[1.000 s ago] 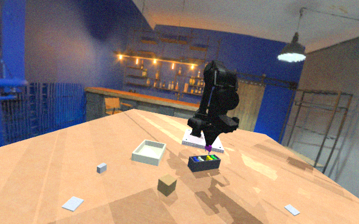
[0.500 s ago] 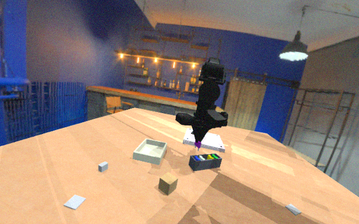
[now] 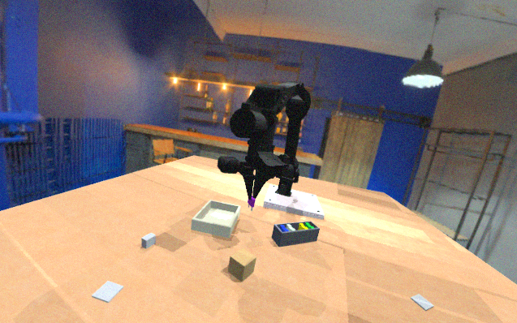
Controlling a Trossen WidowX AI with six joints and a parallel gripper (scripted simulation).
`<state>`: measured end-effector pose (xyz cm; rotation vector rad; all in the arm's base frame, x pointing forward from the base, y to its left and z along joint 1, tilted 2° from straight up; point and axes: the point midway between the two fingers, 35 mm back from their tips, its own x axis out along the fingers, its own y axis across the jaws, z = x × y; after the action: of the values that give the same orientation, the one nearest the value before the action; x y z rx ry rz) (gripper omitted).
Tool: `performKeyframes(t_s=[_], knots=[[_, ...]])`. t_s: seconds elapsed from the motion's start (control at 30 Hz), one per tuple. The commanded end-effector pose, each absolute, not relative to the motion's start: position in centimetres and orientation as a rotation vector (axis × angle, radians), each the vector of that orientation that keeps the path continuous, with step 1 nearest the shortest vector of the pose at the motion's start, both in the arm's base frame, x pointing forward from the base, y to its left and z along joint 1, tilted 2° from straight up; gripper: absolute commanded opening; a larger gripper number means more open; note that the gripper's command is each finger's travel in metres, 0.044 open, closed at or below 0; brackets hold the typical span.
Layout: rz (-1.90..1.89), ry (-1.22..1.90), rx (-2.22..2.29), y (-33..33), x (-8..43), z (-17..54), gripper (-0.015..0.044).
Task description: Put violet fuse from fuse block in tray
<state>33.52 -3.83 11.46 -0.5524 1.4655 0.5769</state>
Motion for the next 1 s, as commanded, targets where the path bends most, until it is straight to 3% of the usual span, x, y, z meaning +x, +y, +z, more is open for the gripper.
performKeyframes(t_s=[0.0,0.37,0.97], knots=[[0.577,1.472,-0.558,-6.4,33.7,11.3,0.0000],[0.574,1.475,-0.562,-12.8,33.2,11.1,0.0000],[0.574,1.475,-0.562,-12.9,33.2,8.9,0.0000]])
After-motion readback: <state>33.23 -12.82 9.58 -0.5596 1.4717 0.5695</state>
